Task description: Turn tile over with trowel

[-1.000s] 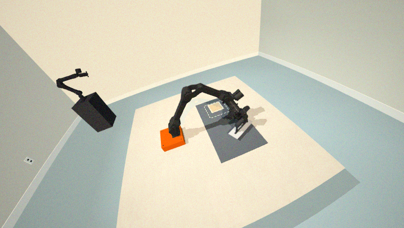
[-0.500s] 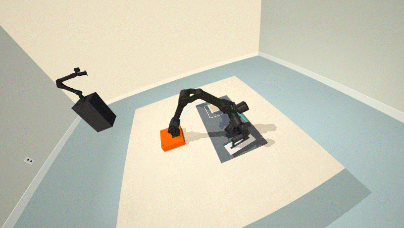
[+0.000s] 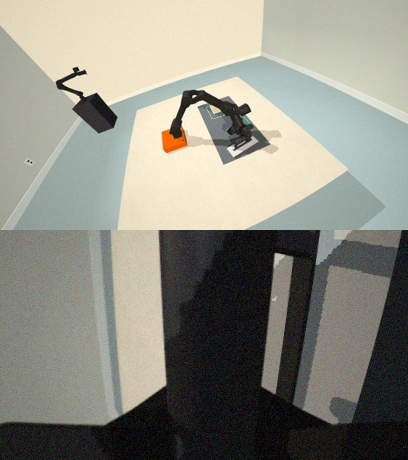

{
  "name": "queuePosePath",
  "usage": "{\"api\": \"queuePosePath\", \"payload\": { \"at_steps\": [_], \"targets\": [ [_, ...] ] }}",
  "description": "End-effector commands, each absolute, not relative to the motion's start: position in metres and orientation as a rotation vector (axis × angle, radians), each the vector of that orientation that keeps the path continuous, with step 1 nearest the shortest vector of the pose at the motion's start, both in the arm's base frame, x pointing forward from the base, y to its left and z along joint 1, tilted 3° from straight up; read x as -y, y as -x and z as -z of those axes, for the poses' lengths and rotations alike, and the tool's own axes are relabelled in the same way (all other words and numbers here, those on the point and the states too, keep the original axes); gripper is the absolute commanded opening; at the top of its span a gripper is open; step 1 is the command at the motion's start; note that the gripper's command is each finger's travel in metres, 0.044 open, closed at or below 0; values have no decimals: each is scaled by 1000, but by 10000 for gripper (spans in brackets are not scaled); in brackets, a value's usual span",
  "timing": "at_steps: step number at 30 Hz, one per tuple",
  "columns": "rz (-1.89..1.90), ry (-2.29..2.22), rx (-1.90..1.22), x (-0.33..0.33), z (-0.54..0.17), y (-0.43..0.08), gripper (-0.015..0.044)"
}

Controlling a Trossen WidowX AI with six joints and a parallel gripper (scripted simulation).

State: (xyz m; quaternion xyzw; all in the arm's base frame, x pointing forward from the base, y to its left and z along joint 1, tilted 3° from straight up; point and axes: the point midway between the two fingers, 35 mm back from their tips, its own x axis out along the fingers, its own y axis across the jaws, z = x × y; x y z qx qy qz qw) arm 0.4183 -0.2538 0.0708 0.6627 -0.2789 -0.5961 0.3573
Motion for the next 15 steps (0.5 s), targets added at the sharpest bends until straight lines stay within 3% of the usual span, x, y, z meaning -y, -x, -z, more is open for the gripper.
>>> {"api": "queuePosePath", "payload": {
  "at_steps": [1,11,15],
  "targets": [
    [1534,-1708,735,255,-66,-419,0],
    [1534,-1708,735,256,-53,-419,0],
    [1534,-1708,735,256,-53,-419,105]
  ]
}}
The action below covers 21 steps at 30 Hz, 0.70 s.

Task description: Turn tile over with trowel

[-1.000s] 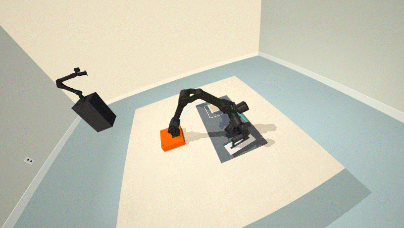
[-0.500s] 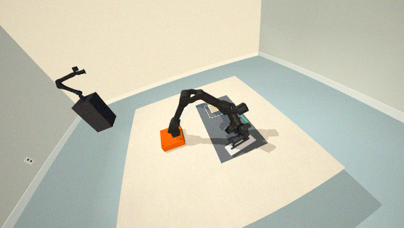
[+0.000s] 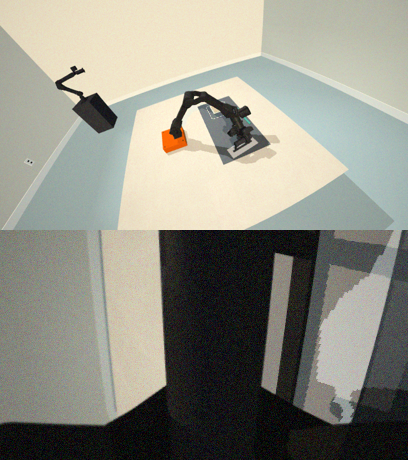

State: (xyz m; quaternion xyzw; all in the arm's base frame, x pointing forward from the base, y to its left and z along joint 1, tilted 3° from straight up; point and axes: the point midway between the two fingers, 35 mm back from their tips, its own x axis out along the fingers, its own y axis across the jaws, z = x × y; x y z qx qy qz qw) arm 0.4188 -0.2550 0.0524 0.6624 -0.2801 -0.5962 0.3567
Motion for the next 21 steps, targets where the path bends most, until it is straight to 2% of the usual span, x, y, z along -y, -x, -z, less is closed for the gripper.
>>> {"api": "queuePosePath", "payload": {
  "at_steps": [1,7,8,17,21],
  "targets": [
    [1534,-1708,735,256,-53,-419,131],
    [1534,-1708,735,256,-53,-419,289],
    [1534,-1708,735,256,-53,-419,300],
    [1534,-1708,734,255,-53,-419,300],
    [1537,-1713,728,227,-73,-416,300]
  ]
}}
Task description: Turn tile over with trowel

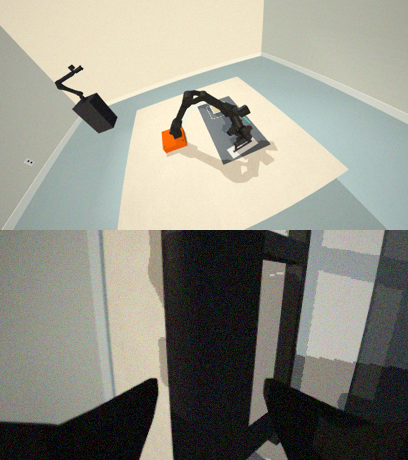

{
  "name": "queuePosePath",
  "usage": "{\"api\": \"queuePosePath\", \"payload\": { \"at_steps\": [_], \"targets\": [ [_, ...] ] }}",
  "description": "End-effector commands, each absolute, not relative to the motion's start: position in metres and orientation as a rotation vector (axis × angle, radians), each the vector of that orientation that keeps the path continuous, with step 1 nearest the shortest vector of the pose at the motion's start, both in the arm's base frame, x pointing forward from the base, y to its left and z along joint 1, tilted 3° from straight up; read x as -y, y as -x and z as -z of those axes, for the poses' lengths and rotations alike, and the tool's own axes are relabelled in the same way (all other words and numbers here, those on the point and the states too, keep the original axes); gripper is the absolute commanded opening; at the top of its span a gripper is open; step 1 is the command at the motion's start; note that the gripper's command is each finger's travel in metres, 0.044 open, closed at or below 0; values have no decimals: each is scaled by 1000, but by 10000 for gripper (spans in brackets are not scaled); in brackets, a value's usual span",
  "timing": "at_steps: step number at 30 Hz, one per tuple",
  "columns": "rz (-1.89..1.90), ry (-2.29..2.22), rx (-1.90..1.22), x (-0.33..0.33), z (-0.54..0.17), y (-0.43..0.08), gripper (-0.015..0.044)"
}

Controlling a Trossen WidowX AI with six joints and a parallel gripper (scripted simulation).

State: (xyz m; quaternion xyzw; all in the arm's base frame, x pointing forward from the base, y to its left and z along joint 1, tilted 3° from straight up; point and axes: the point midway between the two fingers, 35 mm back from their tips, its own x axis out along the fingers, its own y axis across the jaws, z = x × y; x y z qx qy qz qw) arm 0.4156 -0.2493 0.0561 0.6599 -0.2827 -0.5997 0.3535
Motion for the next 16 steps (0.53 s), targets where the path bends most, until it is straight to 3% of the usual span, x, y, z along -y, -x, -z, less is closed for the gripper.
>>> {"api": "queuePosePath", "payload": {
  "at_steps": [1,8,16],
  "targets": [
    [1537,-1714,727,219,-78,-414,300],
    [1537,-1715,725,207,-89,-411,300],
    [1531,-1722,711,175,-175,-359,300]
  ]
}}
